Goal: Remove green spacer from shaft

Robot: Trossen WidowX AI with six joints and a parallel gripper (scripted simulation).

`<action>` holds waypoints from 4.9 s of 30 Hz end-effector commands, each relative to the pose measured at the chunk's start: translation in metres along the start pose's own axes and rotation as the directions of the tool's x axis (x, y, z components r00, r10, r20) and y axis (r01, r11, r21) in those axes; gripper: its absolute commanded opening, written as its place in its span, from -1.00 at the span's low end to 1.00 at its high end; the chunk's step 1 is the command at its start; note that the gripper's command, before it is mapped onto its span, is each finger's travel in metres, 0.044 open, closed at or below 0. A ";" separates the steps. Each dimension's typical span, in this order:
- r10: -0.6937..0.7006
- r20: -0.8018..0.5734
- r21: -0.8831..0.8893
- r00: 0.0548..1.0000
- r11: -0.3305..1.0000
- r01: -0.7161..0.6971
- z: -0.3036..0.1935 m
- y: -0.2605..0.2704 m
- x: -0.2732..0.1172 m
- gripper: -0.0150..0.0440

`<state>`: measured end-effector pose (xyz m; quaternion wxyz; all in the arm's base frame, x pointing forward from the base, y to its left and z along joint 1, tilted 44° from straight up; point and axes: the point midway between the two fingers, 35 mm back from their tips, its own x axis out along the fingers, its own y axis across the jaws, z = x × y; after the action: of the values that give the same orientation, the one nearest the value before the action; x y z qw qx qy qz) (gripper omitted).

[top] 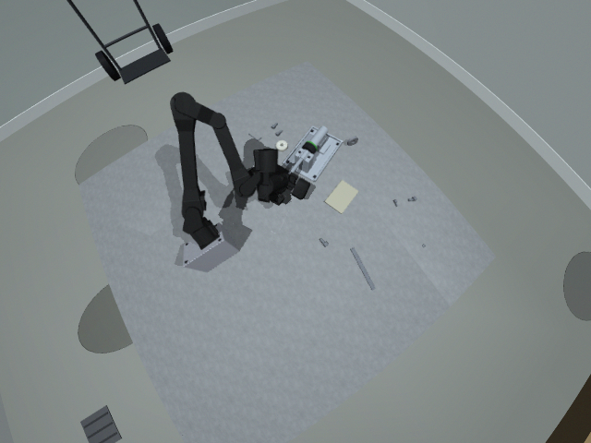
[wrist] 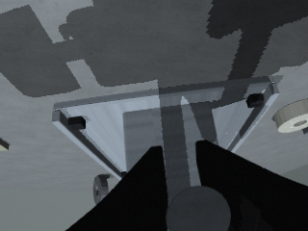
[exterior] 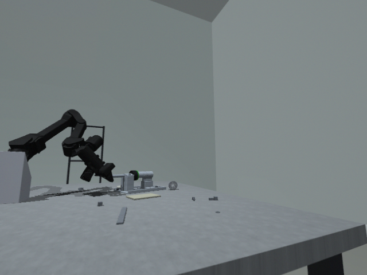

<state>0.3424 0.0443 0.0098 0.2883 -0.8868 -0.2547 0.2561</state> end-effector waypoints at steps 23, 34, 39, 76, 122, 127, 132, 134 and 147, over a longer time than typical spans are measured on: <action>0.000 0.001 -0.003 1.000 1.000 0.000 0.003 0.000 -0.002 -0.49; 0.000 0.001 -0.003 1.000 1.000 0.000 0.003 0.000 -0.003 -0.49; 0.000 0.001 -0.003 1.000 1.000 0.000 0.004 0.000 -0.003 -0.49; 0.000 0.002 -0.003 1.000 1.000 0.000 0.006 0.000 -0.006 -0.49; 0.000 0.002 -0.003 1.000 1.000 0.000 0.009 0.000 -0.009 -0.49; 0.000 0.002 -0.003 1.000 1.000 0.000 0.010 0.000 -0.009 -0.49; 0.000 0.002 -0.003 1.000 1.000 0.000 0.010 0.000 -0.010 -0.49; 0.000 0.002 -0.003 1.000 1.000 0.000 0.010 0.000 -0.010 -0.49; 0.000 0.002 -0.003 1.000 1.000 0.000 0.011 0.000 -0.011 -0.49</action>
<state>0.3295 0.0419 0.0059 0.2879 -0.8871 -0.2545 0.2557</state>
